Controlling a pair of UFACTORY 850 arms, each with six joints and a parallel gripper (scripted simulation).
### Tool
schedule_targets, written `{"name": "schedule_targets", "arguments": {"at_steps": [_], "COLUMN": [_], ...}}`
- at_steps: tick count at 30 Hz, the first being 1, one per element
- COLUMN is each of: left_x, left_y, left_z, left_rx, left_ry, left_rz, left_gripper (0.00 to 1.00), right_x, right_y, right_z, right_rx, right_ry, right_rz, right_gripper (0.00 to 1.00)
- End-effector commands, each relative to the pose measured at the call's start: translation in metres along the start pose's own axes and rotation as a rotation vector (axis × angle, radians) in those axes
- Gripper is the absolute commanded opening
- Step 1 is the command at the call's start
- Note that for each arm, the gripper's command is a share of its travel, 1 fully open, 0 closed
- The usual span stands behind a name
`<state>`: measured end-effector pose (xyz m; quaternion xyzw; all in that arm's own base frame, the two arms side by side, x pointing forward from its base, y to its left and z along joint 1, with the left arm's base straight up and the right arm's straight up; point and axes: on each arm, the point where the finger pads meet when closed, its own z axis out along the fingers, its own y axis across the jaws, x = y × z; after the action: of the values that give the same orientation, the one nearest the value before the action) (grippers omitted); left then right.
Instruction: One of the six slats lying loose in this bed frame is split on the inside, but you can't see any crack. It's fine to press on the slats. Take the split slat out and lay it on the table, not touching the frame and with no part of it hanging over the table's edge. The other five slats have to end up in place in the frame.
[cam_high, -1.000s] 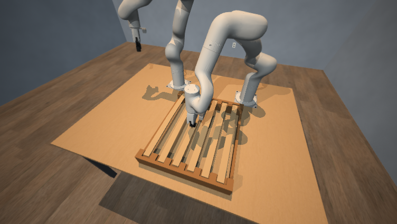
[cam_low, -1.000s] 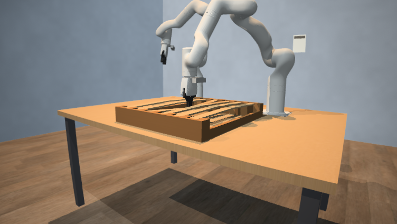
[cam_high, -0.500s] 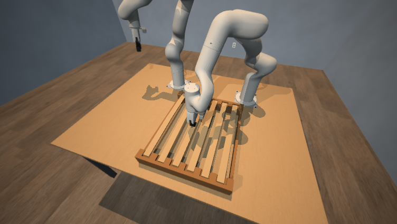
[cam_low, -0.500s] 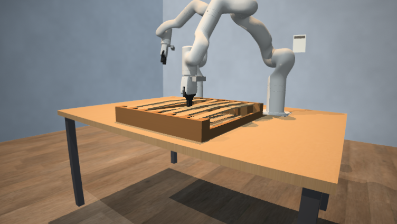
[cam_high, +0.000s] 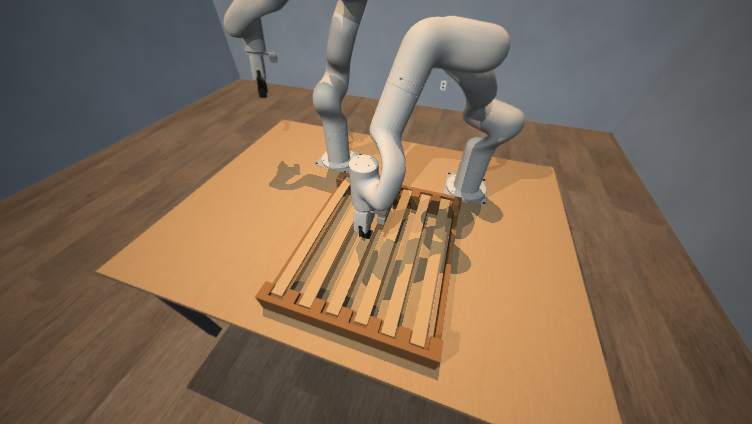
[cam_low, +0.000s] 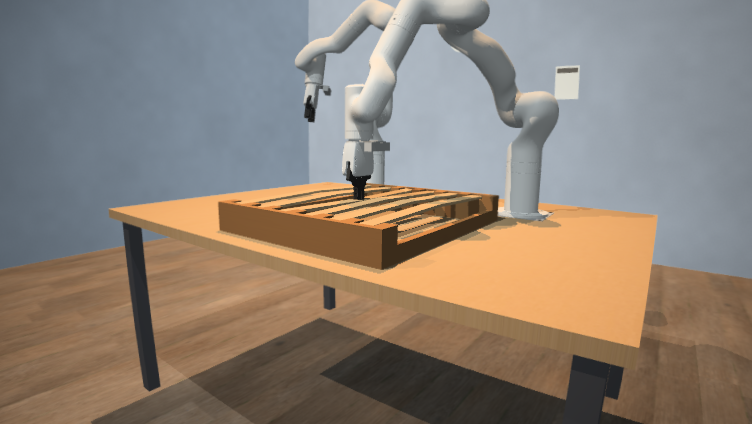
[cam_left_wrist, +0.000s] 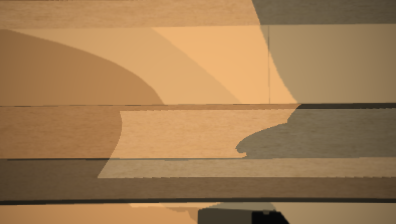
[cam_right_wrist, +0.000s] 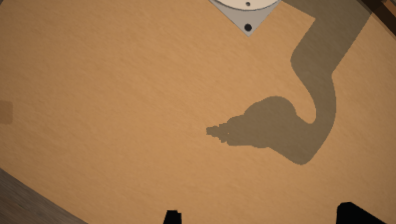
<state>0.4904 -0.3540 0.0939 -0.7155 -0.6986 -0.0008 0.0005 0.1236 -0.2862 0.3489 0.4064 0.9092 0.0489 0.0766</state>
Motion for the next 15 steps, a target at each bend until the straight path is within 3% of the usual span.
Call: {"name": "schedule_targets", "arguments": {"at_steps": [1, 15], "left_x": [-0.0006, -0.0014], "left_y": [0.0008, 0.0001], "left_z": [-0.0014, -0.0093], "left_rx": [-0.002, -0.002], "left_ry": [-0.001, -0.001], "left_rz": [0.0, 0.0], "left_gripper": [0.0, 0.0], "right_x": [-0.0006, -0.0006], "right_y": [-0.0001, -0.0001], "right_z": [-0.0007, -0.0007], "right_rx": [0.001, 0.001], "right_ry": [-0.002, -0.002], "right_rz": [0.0, 0.0], "right_gripper": [1.0, 1.0]}}
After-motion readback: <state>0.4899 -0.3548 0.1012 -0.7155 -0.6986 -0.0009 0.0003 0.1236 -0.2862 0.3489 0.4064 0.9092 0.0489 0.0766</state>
